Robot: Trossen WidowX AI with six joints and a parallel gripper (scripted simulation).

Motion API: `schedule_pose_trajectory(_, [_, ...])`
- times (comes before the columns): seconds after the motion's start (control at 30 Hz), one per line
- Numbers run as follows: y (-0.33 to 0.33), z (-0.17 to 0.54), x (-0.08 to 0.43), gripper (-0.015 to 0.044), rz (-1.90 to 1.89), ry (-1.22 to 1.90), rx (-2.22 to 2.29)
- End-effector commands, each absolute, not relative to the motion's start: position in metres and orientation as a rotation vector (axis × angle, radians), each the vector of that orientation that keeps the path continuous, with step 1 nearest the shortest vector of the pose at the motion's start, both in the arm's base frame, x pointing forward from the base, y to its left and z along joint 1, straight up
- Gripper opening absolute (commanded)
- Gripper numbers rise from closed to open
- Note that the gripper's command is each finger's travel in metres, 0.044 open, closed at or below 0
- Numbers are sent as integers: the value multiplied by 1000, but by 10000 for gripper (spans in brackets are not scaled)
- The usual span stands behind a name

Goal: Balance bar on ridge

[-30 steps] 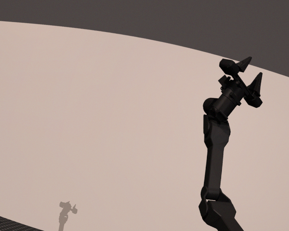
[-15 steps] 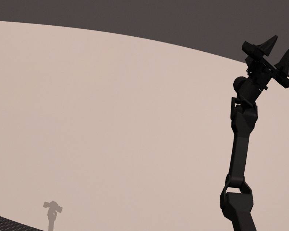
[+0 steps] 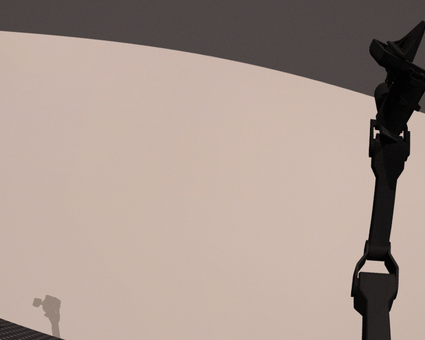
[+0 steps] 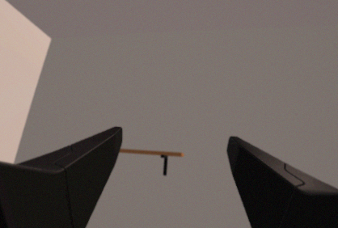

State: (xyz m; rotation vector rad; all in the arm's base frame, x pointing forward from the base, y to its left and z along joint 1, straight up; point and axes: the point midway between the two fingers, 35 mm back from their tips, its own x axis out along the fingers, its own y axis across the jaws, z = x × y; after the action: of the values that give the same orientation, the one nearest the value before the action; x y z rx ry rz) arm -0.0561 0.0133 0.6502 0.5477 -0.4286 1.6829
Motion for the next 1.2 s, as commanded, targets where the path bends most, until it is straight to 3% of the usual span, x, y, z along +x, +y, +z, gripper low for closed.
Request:
schedule_pose_trajectory(0.0, [48,641,-40,315,1604,-336,510])
schedule_pose_trajectory(0.6, [136,593,46,315,1260,-59,399])
schedule_pose_trajectory(1.17, [162,527,149,315,890,189,382])
